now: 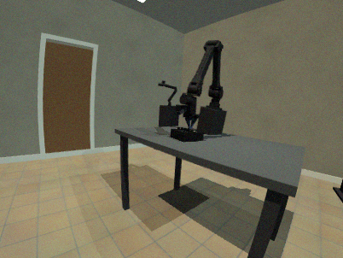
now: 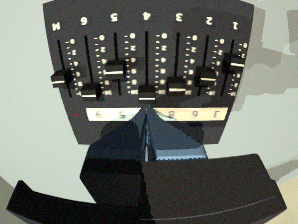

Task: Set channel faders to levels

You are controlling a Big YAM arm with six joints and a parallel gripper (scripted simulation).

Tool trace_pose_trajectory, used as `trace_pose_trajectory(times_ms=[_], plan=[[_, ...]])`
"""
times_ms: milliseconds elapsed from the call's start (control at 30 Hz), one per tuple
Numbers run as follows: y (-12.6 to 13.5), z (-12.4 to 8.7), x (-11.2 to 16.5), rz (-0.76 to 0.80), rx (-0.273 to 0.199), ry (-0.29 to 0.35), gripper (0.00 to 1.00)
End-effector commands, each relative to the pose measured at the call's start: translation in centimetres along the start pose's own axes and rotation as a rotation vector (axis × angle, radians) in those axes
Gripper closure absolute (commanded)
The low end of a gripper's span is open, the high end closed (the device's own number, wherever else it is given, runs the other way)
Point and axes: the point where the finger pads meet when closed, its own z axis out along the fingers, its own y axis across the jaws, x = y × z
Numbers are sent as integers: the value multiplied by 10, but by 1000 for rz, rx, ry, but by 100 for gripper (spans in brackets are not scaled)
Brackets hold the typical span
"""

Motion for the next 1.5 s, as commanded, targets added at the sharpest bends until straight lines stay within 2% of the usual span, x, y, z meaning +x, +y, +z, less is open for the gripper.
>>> trace_pose_trajectory(times_ms=[0, 1467], plan=[[4, -5, -19, 0, -6, -23, 100], [3, -5, -26, 2, -8, -26, 100]])
